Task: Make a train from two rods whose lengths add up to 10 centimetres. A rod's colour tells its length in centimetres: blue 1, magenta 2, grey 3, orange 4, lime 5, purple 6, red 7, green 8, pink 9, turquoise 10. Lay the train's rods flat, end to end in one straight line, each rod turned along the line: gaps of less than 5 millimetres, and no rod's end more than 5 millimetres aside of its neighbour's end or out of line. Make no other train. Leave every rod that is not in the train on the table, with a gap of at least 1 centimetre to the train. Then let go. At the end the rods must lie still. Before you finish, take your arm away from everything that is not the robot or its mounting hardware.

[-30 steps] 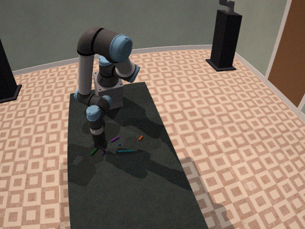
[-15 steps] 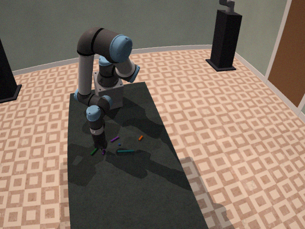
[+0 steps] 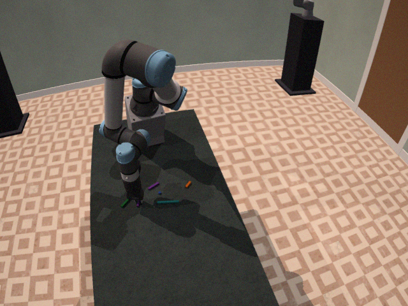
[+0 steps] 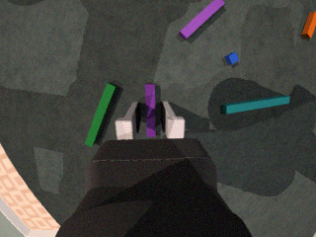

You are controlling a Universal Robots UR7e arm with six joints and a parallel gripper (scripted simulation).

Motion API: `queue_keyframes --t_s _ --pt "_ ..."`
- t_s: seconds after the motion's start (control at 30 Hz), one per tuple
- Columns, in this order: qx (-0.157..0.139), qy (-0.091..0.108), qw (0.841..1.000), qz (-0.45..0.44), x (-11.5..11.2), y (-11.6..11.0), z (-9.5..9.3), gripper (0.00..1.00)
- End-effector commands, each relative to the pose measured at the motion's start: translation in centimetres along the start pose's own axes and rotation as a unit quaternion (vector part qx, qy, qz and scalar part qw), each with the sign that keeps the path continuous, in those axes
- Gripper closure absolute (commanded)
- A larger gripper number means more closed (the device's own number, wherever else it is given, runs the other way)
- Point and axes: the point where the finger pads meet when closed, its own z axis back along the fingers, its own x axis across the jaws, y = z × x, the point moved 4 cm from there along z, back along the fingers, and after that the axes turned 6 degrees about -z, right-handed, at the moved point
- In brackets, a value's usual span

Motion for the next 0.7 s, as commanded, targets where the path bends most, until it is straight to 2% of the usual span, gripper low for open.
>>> queue_keyframes --t_s 0.0,0.67 --pt "0.0 0.0 1.0 0.0 0.0 -0.03 -0.39 0.46" --pt "0.0 0.0 1.0 0.0 0.0 -0.03 -0.75 0.46"
